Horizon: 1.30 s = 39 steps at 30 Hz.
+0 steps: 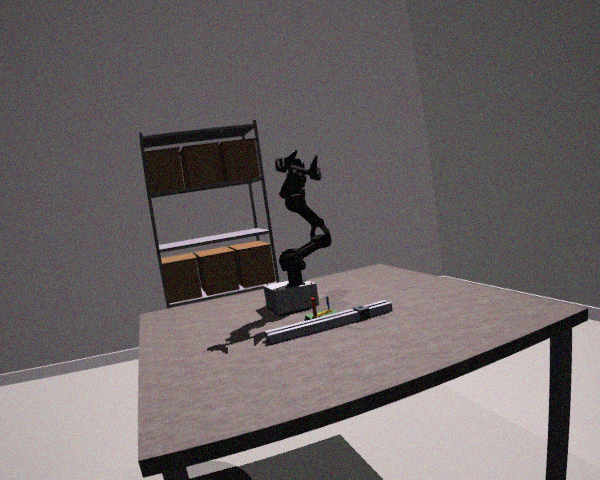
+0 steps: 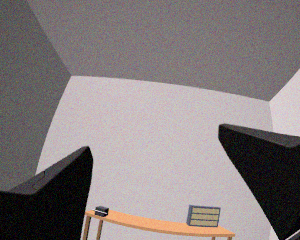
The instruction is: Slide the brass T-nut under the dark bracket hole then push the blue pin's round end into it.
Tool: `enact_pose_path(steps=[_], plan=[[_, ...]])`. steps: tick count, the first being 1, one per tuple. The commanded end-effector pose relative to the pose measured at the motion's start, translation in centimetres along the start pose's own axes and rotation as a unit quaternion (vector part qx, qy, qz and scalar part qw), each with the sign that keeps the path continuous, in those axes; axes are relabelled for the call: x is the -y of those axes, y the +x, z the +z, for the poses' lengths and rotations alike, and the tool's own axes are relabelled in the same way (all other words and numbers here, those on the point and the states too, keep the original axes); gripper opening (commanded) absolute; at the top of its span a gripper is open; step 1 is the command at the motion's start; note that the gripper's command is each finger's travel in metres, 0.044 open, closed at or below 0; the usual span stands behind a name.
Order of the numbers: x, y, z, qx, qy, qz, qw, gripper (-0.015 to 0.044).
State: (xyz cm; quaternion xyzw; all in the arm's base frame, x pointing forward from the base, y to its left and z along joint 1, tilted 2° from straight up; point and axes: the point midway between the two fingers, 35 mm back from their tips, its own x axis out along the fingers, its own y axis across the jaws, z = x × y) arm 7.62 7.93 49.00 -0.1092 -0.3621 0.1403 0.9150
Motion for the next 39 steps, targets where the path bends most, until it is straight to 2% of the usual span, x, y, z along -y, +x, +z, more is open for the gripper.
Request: enact_pose_path(steps=[1,5,11,19,24,30,35,39], plan=[[0.2,0.0,-0.1,-0.001,0.000,-0.001,1.000,0.0426],[3.6,1.0,-2.4,-0.035,0.010,-0.031,0.999,0.0440],[10.0,2.9,-11.8,-0.183,-0.010,-0.070,0.981,0.0440],[11.9,2.3,-23.2,-0.377,-0.083,-0.005,0.922,0.0440],[10.8,0.7,-29.4,-0.476,-0.125,0.088,0.866,0.0440],[7.8,-2.6,-35.8,-0.559,-0.166,0.256,0.771,0.0440],[4.4,-6.2,-39.5,-0.578,-0.185,0.428,0.670,0.0440],[1.5,-9.5,-41.3,-0.550,-0.184,0.577,0.575,0.0440]])
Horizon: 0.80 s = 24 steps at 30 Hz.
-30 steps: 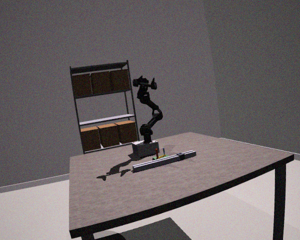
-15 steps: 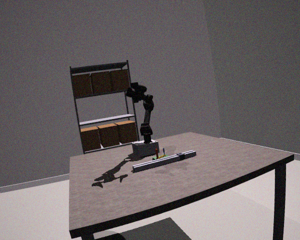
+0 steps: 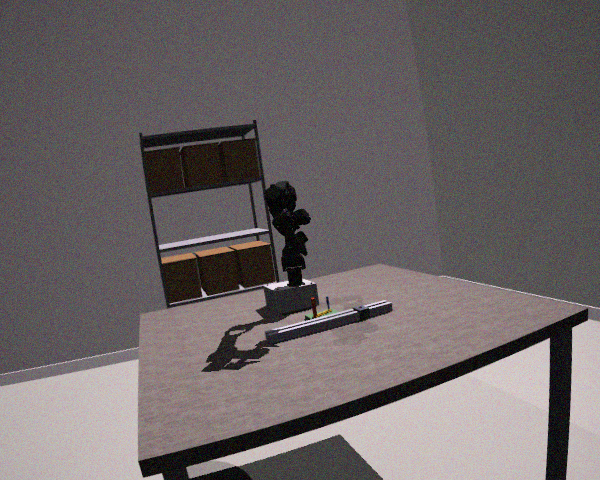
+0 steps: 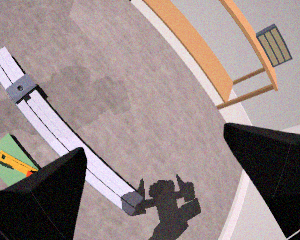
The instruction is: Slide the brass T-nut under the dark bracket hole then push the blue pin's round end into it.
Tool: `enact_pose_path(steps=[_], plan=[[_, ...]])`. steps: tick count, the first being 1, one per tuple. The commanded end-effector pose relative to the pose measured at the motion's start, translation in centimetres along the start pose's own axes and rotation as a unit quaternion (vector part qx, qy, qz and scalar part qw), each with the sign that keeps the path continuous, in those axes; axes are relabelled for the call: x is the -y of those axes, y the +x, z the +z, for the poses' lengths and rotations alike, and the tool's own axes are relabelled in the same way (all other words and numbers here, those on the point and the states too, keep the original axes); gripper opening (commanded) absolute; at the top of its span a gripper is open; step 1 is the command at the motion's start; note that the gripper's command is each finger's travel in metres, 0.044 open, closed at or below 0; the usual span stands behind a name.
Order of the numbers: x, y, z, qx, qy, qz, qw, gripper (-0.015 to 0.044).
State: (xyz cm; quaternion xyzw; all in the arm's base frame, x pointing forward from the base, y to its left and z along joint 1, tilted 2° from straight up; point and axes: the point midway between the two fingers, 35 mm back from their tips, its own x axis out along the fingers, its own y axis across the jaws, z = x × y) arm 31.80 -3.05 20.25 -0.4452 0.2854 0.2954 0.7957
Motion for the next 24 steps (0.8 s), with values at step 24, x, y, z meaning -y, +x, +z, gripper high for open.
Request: enact_pose_path(steps=[24], plan=[[-13.9,6.6,-4.1,0.031,-0.348,0.422,0.837,0.0440]])
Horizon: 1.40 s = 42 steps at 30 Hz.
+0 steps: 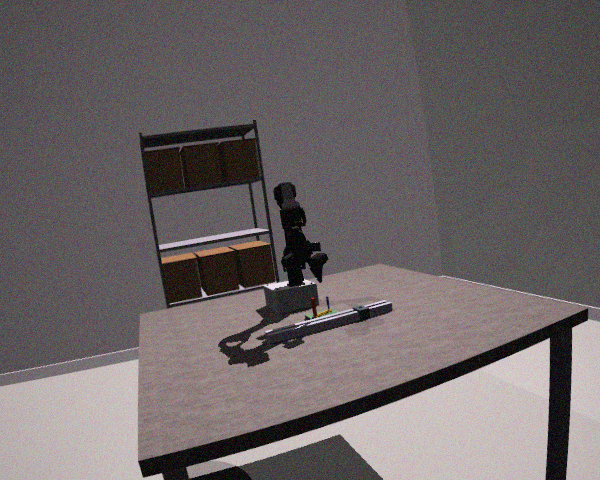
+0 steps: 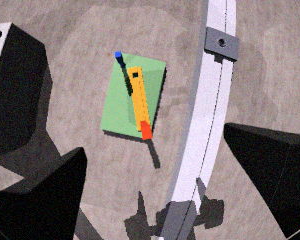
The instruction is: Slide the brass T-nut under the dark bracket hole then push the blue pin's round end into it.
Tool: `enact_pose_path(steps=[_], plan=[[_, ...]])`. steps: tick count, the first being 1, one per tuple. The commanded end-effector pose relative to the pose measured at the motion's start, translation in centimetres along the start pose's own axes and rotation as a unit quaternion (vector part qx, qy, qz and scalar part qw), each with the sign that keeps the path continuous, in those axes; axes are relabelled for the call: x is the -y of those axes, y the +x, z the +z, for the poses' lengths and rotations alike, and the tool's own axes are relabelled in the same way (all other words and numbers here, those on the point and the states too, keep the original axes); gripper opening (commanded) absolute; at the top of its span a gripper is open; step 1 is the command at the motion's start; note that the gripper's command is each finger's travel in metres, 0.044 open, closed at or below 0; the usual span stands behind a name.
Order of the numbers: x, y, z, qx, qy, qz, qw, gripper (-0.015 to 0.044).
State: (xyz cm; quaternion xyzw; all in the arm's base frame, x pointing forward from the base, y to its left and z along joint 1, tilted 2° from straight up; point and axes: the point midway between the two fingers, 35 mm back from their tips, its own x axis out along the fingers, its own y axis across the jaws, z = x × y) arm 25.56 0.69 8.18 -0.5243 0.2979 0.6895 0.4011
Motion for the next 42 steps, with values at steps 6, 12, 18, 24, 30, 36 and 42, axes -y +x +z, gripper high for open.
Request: enact_pose_path(steps=[6,12,18,24,30,36,42], plan=[[-0.3,4.9,-0.9,0.004,-0.002,0.009,1.000,0.0440],[-0.3,5.5,-0.9,0.004,-0.002,0.009,1.000,0.0440],[-0.2,6.4,-1.2,0.004,-0.002,0.009,1.000,0.0440],[-0.2,7.4,-1.5,0.004,-0.002,0.009,1.000,0.0440],[-0.3,8.3,-1.7,0.004,-0.002,0.009,1.000,0.0440],[-0.3,9.3,-1.9,0.004,-0.002,0.009,1.000,0.0440],[-0.4,9.8,-2.0,0.004,-0.002,0.009,1.000,0.0414]])
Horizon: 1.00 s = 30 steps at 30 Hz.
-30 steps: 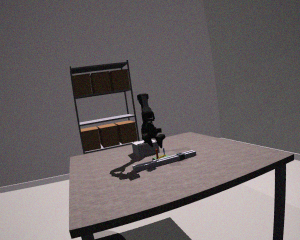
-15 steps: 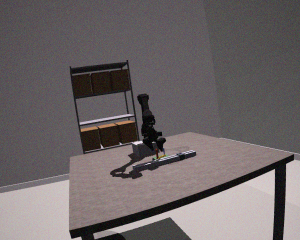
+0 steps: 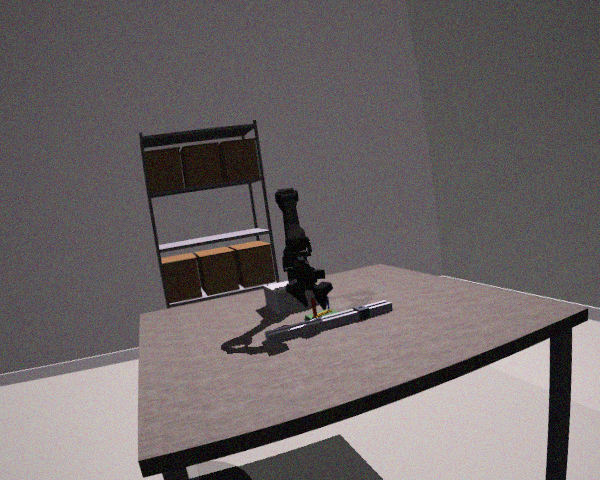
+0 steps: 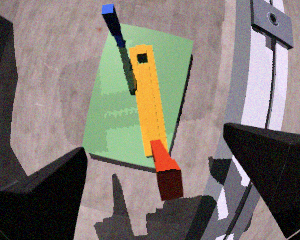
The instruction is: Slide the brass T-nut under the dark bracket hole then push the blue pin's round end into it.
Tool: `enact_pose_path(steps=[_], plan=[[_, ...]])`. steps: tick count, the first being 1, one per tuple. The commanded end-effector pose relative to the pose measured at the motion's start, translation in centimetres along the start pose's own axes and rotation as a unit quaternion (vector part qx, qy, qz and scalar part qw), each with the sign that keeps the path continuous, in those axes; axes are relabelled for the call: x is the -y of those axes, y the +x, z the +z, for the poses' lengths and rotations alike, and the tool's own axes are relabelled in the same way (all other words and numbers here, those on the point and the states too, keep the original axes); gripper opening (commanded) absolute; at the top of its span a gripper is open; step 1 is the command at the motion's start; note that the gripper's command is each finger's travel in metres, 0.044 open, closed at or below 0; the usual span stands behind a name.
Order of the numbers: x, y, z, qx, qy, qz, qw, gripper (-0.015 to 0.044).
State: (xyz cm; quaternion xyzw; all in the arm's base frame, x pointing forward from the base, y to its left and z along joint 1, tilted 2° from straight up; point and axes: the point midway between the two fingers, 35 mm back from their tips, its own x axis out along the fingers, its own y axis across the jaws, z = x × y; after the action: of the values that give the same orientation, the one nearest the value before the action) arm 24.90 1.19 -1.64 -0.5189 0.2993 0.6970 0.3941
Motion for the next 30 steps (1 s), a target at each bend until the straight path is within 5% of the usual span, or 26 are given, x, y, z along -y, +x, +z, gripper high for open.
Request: enact_pose_path(steps=[1,22,30], plan=[[0.05,0.15,-0.04,-0.001,0.001,-0.001,1.000,0.0387],[0.05,0.15,-0.04,-0.001,0.001,-0.001,1.000,-0.0144],[0.12,-0.37,0.04,-0.001,0.001,-0.002,1.000,-0.0150]])
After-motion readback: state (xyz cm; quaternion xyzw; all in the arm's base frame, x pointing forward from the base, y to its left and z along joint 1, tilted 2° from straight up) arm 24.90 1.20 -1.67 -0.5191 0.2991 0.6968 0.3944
